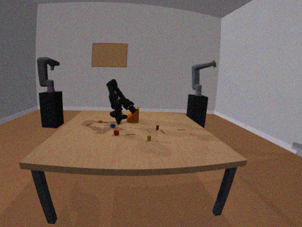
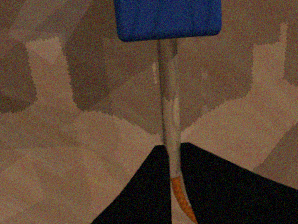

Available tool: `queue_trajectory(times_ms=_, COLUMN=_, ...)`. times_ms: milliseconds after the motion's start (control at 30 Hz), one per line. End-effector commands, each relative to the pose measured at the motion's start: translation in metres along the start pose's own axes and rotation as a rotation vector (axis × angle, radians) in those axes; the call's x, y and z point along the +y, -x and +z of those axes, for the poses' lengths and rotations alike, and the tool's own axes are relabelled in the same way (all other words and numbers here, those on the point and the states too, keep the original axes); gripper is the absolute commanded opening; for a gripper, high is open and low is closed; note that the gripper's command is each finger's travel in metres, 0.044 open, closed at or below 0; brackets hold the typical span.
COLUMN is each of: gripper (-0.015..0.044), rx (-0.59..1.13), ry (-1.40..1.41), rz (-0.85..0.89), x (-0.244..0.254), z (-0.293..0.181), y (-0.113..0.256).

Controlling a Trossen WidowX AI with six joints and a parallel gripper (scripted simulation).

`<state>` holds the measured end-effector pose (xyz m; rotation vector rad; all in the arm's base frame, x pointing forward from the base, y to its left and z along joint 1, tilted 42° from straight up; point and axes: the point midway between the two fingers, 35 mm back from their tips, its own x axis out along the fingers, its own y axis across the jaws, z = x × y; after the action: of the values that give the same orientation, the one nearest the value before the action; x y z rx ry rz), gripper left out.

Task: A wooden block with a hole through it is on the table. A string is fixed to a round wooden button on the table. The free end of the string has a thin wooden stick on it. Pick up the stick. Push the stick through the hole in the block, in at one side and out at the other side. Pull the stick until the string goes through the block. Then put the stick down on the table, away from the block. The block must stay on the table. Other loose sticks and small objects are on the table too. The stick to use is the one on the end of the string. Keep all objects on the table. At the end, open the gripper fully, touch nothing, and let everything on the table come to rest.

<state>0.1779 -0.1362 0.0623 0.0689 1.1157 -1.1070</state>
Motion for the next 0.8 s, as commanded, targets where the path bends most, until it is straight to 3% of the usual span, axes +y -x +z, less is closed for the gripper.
queue_trajectory(times_ms=0, gripper=0.0000, rx=0.006, ry=0.004, rz=-0.001, x=0.000, z=0.005, y=-0.001)
queue_trajectory(times_ms=767, gripper=0.0000, rx=0.005, ry=0.003, rz=-0.001, x=0.000, z=0.037, y=-0.001)
